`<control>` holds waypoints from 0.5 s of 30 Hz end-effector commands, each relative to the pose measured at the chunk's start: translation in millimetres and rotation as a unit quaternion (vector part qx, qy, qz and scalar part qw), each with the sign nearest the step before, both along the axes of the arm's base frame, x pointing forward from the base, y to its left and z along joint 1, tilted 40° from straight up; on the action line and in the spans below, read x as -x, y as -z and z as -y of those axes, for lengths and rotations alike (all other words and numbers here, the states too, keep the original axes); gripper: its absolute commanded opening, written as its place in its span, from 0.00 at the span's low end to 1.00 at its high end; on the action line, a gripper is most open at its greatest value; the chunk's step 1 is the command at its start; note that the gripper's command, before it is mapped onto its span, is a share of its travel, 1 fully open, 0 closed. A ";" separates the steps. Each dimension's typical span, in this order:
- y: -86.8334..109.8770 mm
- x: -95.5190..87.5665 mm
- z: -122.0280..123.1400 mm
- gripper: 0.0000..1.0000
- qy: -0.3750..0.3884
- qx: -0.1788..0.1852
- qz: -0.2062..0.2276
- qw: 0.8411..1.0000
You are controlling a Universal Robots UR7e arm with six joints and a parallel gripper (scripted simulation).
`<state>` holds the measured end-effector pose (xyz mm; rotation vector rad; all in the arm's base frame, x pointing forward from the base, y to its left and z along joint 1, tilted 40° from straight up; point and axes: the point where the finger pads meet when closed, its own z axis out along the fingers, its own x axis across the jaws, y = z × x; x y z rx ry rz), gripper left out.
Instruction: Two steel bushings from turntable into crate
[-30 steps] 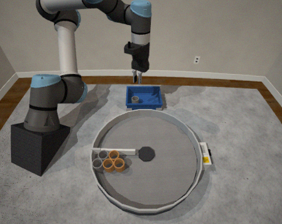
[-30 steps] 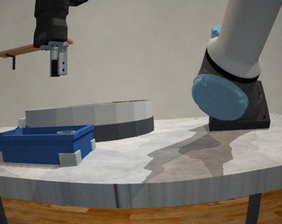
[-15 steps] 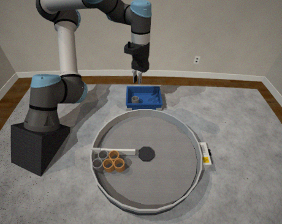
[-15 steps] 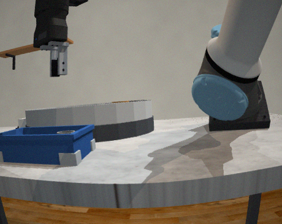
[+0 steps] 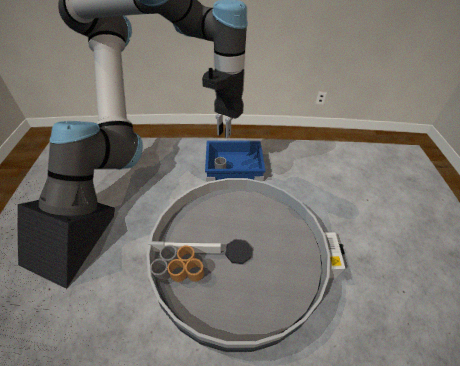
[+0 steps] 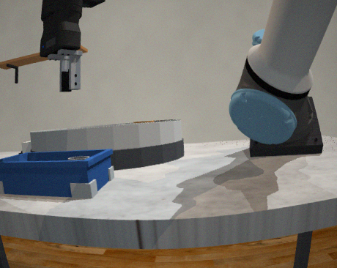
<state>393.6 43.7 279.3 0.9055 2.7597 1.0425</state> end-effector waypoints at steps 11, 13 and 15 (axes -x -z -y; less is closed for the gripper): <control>34.7 18.9 34.9 0.45 -0.029 0.009 0.022 0.999; 34.7 18.9 34.9 0.45 -0.029 0.009 0.022 0.999; 34.7 18.9 34.9 0.45 -0.029 0.009 0.022 0.999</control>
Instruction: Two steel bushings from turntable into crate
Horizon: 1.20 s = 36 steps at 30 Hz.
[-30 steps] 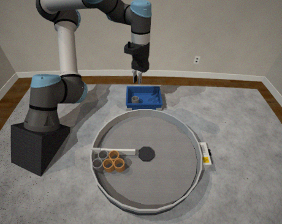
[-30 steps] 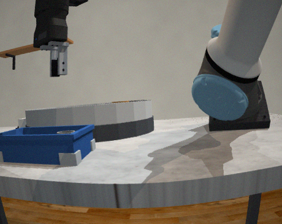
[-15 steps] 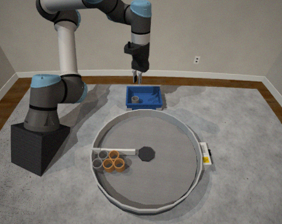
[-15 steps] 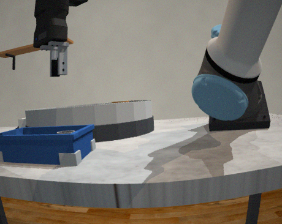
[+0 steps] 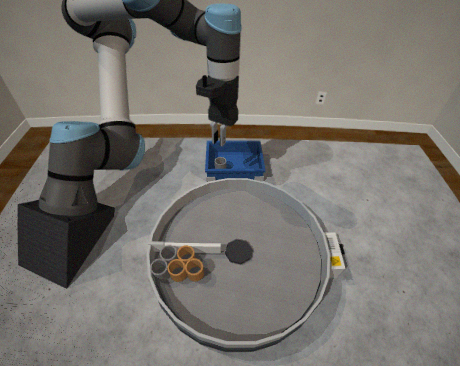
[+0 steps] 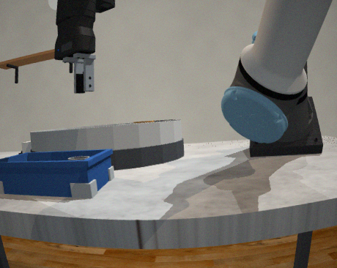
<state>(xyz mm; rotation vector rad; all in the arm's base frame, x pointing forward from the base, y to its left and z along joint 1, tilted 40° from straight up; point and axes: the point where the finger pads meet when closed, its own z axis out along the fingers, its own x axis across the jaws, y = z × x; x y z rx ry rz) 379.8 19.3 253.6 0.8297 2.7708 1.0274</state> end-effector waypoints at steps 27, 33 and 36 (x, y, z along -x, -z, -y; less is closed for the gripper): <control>55.6 30.8 56.2 0.45 -0.047 0.013 0.036 0.998; 76.5 42.4 76.9 0.45 -0.064 0.019 0.049 0.997; 76.5 42.4 76.9 0.45 -0.064 0.019 0.049 0.997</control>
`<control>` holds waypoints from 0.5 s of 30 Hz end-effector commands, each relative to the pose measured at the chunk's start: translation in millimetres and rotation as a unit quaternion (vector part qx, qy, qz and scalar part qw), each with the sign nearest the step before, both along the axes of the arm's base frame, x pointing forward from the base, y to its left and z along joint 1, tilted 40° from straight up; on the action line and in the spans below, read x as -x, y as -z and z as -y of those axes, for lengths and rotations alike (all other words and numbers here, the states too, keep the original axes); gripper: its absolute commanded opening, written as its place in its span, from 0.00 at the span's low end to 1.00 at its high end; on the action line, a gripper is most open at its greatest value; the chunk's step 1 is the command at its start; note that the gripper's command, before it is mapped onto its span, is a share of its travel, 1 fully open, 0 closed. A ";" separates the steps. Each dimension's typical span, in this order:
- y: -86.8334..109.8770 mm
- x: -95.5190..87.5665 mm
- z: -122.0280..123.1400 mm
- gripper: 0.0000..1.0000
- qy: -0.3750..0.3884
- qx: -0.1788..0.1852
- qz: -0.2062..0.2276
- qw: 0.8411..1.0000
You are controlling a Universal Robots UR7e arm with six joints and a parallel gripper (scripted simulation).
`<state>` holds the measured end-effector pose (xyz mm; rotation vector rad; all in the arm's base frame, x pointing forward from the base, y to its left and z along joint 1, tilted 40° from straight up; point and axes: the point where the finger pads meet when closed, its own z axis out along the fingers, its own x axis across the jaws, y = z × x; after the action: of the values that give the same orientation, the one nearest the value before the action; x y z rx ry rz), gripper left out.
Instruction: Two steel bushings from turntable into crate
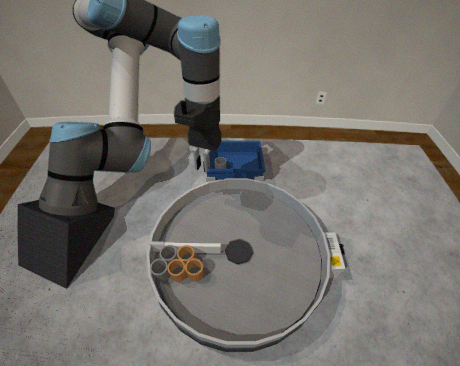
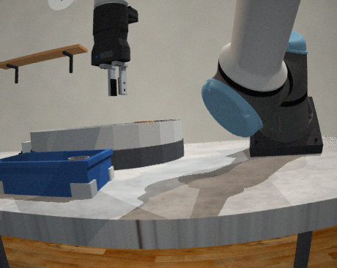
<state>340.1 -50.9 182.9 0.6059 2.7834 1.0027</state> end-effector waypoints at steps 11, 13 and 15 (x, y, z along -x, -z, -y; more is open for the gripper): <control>39.3 21.7 39.8 0.45 -0.033 0.010 0.026 0.999; 39.3 21.7 39.8 0.45 -0.033 0.010 0.026 0.999; 39.3 21.7 39.8 0.45 -0.033 0.010 0.026 0.999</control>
<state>323.1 -80.1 153.5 0.5132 2.7849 0.9901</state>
